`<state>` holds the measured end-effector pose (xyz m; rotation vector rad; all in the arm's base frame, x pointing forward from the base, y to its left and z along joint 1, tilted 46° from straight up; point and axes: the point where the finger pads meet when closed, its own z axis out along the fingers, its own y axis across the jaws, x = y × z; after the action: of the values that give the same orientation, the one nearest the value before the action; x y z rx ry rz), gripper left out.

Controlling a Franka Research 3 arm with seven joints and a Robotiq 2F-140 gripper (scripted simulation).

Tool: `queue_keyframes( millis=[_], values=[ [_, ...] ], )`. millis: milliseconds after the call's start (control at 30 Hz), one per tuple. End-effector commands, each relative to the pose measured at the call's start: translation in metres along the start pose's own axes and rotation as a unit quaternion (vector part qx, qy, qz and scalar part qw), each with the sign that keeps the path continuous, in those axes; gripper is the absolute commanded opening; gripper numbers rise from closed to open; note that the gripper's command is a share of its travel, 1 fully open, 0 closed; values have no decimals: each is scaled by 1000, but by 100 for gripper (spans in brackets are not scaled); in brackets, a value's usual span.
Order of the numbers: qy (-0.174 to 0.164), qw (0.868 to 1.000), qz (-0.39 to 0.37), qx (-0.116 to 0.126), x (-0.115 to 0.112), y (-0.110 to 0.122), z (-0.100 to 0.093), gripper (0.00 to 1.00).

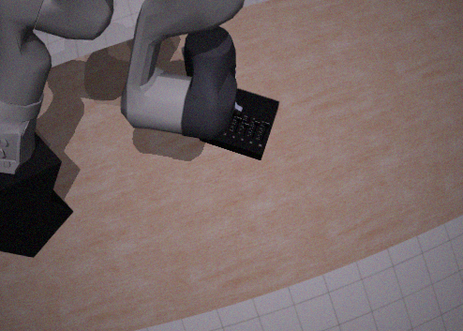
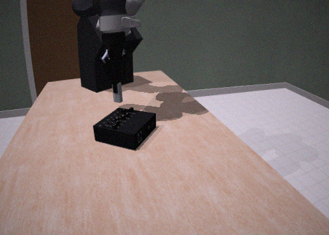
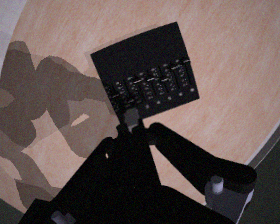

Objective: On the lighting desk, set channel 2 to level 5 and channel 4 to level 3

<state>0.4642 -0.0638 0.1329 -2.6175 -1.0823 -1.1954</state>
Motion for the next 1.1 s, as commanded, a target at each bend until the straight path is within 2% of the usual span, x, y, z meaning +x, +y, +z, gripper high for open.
queue_keyframes(
  millis=[0,1067],
  values=[
    [-3,999,-29,-13,-4,2,4,0],
    [-3,999,-29,-13,-4,2,19,0]
  ],
)
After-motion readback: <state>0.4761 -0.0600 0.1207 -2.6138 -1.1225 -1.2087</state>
